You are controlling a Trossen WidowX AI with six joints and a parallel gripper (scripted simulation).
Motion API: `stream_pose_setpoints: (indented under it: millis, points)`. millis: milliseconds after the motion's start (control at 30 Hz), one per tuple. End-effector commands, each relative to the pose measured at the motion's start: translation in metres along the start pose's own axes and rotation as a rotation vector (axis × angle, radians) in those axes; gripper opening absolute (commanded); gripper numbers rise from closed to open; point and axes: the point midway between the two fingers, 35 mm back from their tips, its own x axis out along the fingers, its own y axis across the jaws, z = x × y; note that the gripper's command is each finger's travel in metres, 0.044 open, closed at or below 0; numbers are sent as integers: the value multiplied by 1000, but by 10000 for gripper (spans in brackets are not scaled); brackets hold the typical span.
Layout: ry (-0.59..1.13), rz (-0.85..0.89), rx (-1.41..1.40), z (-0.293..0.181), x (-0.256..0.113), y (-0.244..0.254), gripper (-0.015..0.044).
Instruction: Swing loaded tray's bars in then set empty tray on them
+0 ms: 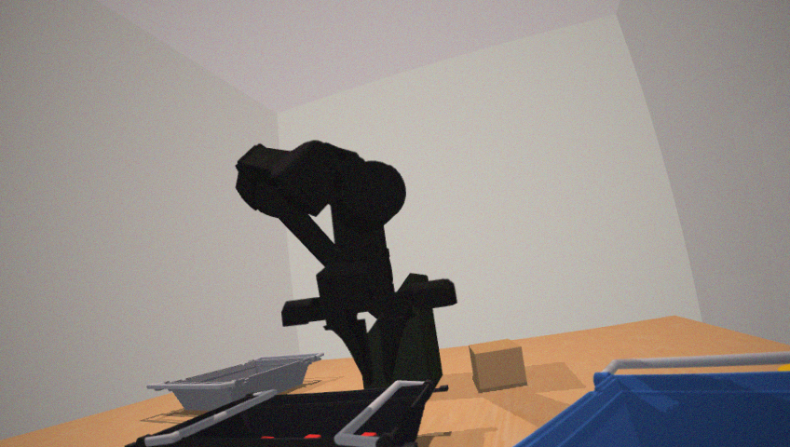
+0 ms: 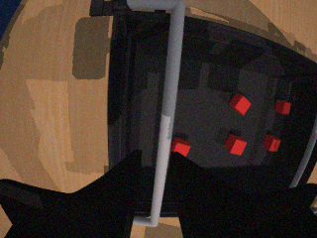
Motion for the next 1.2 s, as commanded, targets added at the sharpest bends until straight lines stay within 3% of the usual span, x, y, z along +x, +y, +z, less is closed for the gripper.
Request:
stream_pose_setpoints:
  millis: [0,100,233,1167]
  points:
    - [-1,0,-3,0,0,0,87]
    - [-1,0,-3,0,0,0,87]
    - [-1,0,-3,0,0,0,0]
    - [0,0,0,0,0,0,0]
